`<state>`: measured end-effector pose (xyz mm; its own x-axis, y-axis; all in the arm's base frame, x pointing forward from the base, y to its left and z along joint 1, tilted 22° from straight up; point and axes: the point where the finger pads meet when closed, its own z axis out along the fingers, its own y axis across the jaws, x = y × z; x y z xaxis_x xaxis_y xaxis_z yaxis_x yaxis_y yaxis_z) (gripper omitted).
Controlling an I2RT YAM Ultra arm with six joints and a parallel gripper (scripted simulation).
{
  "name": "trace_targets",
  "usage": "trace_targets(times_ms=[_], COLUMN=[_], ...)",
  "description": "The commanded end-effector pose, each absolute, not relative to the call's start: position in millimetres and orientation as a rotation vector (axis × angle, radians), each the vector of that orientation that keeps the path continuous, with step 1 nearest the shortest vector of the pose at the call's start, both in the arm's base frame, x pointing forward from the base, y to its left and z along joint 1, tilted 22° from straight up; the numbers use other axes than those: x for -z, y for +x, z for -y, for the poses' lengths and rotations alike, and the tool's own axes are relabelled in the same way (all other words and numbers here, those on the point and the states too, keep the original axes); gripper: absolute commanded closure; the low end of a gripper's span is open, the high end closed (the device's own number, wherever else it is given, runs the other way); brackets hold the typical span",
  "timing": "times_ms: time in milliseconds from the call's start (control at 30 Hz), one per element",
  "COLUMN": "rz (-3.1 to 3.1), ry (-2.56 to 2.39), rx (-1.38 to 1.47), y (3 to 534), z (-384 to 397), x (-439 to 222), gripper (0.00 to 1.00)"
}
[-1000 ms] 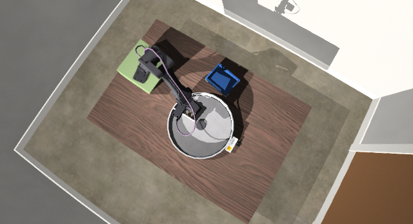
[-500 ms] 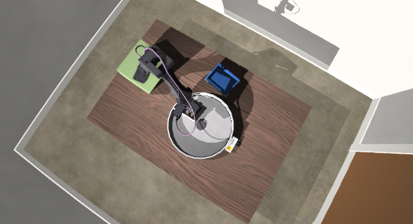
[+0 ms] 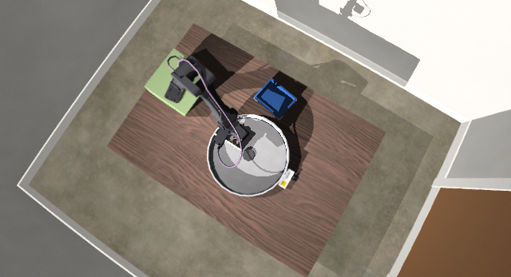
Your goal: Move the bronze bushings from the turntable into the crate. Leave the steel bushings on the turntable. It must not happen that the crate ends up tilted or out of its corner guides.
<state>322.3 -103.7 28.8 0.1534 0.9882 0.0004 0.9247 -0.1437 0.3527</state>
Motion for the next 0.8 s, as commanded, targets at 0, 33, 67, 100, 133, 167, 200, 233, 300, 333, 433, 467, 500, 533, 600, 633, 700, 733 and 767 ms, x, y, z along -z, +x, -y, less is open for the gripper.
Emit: trace_targets(times_ms=[0, 33, 67, 100, 133, 167, 200, 233, 300, 333, 433, 467, 500, 533, 600, 633, 700, 733, 767], rz=[-1.804, -1.804, -1.804, -1.804, -1.804, -1.804, -1.805, -1.807, -1.812, -1.812, -1.812, -1.812, -1.812, -1.812, -1.812, -1.812, -1.828, -1.833, -1.833], ry=[2.117, 2.117, 2.117, 2.117, 2.117, 2.117, 2.117, 2.116, 2.114, 2.114, 2.114, 2.114, 2.114, 2.114, 2.115, 2.115, 2.134, 2.140, 2.140], rx=[-0.346, -0.346, -0.346, -0.346, -0.346, -0.346, -0.347, -0.349, -0.355, -0.355, -0.355, -0.356, -0.356, -0.356, -0.357, -0.358, -0.339, -0.333, -0.333], y=[333, 333, 333, 333, 333, 333, 333, 334, 336, 337, 337, 338, 339, 340, 343, 344, 346, 348, 350], z=[116, 116, 116, 116, 116, 116, 115, 114, 108, 107, 106, 104, 103, 100, 95, 92, 84, 80, 75], x=[-52, -52, -52, -52, -52, -52, -52, -52, -52, -53, -53, -53, -53, -53, -54, -55, -46, -44, -44], gripper=[1.00, 1.00, 1.00, 1.00, 1.00, 1.00, 1.00, 1.00, 1.00, 1.00, 1.00, 1.00, 1.00, 1.00, 1.00, 1.00, 1.00, 1.00, 1.00])
